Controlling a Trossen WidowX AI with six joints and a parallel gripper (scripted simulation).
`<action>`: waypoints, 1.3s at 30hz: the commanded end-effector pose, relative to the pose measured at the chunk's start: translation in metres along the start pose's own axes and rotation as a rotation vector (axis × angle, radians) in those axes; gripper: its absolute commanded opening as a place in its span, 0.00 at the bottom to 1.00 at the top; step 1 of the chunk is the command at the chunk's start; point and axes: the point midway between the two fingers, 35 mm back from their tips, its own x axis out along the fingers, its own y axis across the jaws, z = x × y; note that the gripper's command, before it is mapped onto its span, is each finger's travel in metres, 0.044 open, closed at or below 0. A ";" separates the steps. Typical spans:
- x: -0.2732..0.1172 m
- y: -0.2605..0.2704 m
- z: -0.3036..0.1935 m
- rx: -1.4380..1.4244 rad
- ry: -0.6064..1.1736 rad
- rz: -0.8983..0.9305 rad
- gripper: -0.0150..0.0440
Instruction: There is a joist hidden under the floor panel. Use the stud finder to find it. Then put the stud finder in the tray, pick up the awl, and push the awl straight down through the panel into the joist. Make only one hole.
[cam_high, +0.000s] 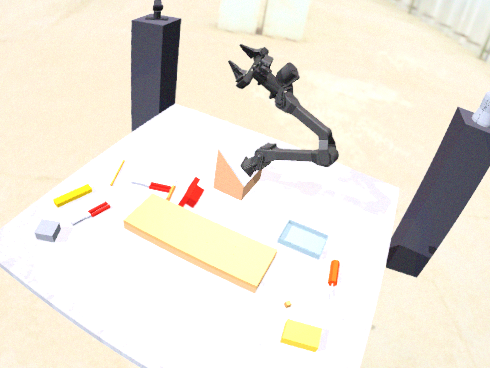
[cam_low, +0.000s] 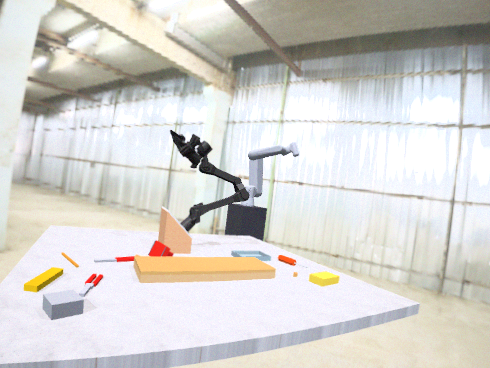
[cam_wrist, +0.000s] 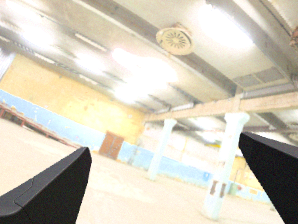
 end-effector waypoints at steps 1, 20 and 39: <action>0.024 0.041 -0.027 0.131 0.120 0.130 1.00; -0.007 0.280 -0.185 0.556 1.102 0.594 1.00; -0.161 0.362 -0.268 0.419 2.015 0.386 1.00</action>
